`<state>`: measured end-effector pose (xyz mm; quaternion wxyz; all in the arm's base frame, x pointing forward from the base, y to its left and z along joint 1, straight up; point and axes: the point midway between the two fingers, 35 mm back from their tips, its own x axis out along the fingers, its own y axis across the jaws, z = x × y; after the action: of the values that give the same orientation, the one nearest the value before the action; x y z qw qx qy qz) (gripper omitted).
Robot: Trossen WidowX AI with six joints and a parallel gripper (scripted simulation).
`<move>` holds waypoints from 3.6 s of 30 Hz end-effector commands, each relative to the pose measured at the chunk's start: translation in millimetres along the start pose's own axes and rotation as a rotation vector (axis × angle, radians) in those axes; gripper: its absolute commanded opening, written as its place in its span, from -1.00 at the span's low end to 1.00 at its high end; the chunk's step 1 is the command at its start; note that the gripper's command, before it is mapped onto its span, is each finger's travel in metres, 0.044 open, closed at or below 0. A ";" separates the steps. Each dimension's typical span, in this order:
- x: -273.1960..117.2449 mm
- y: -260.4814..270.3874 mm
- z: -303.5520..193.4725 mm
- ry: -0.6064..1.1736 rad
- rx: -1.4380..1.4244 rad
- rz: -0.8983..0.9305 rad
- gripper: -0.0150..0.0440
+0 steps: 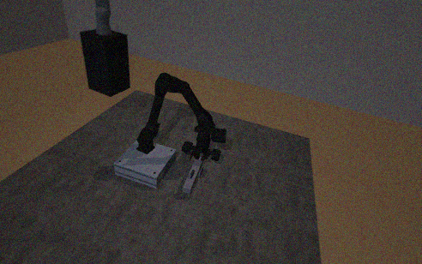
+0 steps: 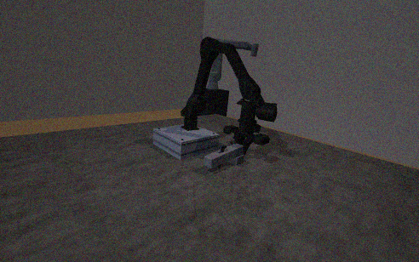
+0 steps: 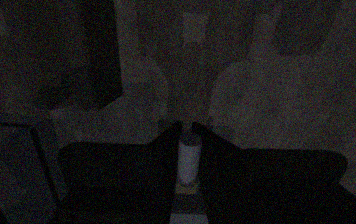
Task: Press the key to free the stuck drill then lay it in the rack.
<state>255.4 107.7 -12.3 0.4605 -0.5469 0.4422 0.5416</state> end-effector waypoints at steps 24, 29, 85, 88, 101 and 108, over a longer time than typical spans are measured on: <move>-2.1 -0.3 32.7 -0.004 -0.005 0.001 -0.49; -2.8 -0.5 41.5 -0.005 -0.005 0.001 -0.49; 3.6 -0.1 26.2 -0.007 0.000 0.001 0.29; 3.6 -0.1 26.2 -0.007 0.000 0.001 0.02; 2.0 0.2 26.1 -0.004 -0.004 0.001 -0.49; 1.3 0.6 26.1 -0.003 -0.005 0.001 -0.49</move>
<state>249.8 133.4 -15.2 0.4597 -0.5448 0.4418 0.5446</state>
